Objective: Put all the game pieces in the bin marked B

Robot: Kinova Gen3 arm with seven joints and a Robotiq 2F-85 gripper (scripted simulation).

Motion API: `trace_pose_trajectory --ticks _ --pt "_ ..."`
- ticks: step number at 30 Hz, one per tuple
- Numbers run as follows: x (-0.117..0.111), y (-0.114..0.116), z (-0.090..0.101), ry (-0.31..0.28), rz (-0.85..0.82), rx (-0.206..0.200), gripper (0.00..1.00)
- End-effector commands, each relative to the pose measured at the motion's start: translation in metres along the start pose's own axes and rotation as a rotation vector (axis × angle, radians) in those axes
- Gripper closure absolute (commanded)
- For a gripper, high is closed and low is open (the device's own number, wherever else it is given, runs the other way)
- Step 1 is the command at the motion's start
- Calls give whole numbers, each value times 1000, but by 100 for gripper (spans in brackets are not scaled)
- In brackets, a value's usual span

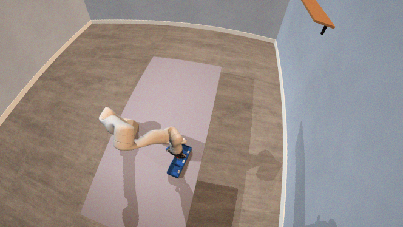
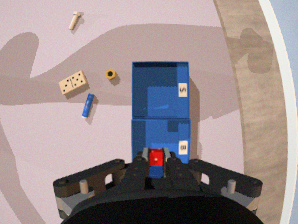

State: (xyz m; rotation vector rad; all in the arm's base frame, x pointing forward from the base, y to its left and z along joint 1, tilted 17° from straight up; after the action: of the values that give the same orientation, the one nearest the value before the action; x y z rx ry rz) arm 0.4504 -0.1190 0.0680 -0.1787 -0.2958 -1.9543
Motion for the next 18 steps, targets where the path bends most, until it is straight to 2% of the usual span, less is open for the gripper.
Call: trace_pose_trajectory --ticks 1,7,18 --pt "0 0 1 0 0 2 89" --pt "0 0 1 0 0 2 89" --pt "0 0 -21 0 0 2 89"
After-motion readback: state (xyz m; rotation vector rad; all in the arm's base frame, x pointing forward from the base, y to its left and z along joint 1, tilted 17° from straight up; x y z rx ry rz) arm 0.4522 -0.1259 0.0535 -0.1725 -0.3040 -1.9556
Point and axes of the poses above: the point where the finger pads meet when closed, its own z axis back along the fingers, its own y axis across the jaws, x = y × z, the point moved 5 cm from there along z, back along the fingers, and after that the axes turned 11 degrees about -z, right-handed, at the moved point
